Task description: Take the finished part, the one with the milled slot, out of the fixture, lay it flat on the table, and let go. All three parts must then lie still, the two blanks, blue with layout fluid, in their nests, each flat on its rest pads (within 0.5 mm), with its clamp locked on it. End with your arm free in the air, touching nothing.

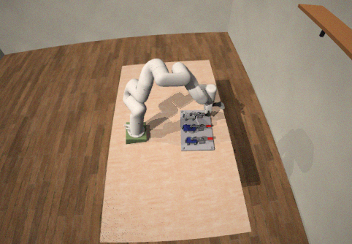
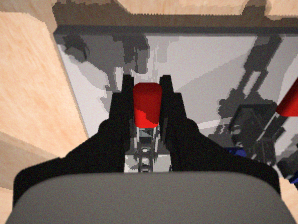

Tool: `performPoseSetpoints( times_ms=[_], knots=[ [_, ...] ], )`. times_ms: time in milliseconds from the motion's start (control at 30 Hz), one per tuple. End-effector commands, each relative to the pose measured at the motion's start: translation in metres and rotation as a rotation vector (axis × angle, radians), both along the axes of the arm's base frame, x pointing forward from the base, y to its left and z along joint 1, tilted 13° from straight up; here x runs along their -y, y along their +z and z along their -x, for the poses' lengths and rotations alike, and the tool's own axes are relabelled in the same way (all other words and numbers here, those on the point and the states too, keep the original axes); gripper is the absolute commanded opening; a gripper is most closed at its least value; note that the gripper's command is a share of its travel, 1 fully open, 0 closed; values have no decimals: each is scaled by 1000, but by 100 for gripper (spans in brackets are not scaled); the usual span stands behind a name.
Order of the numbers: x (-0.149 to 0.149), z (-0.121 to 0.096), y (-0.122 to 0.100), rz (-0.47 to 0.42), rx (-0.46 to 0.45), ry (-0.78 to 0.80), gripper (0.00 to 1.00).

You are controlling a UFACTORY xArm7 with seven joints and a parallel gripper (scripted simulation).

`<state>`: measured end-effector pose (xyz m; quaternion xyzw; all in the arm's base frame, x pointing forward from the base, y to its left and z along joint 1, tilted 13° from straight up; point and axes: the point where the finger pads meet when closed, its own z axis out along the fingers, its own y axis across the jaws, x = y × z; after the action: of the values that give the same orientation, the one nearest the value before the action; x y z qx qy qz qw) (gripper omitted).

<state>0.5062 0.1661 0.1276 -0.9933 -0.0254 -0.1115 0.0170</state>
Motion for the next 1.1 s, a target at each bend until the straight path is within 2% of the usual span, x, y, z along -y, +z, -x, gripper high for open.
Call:
performPoseSetpoints(
  times_ms=[0, 1067],
  knots=[
    [0, 0, 3, -2, 4, 0, 0],
    [1, 15, 16, -2, 4, 0, 0]
  ],
)
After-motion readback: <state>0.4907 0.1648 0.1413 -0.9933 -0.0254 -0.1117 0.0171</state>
